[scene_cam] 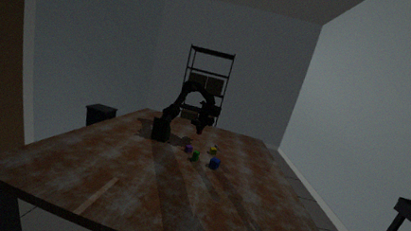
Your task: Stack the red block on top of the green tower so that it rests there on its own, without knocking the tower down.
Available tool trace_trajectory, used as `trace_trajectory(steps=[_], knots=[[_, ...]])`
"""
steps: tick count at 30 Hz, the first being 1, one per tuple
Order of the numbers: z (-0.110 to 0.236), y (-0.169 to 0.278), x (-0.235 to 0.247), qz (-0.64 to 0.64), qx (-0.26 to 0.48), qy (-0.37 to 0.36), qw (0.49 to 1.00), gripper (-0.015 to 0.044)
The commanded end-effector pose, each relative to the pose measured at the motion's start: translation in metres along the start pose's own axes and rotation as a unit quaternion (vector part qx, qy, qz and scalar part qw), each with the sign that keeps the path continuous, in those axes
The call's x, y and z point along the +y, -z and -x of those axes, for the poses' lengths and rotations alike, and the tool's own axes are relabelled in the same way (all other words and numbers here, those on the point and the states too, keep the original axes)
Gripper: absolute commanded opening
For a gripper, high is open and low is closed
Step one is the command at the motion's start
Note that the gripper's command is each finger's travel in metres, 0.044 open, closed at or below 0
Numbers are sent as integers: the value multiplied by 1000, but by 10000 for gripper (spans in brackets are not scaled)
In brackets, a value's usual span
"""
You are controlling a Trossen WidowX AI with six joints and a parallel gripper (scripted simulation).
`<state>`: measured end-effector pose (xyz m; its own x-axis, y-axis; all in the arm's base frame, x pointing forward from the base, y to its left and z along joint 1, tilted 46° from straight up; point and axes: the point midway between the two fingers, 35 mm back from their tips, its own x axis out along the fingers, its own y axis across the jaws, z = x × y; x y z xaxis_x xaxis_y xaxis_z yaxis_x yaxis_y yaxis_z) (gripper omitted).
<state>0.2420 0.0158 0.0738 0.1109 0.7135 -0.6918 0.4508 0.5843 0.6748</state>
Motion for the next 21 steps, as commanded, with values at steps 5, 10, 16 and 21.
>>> trace_trajectory(steps=[5,10,16,21], knots=[[34,-1,1,6,-4,2,1000,0],[33,-1,1,4,-5,1,1000,0],[37,-10,-5,6,-5,3,1000,0],[40,-28,-20,5,-7,6,1000,0]])
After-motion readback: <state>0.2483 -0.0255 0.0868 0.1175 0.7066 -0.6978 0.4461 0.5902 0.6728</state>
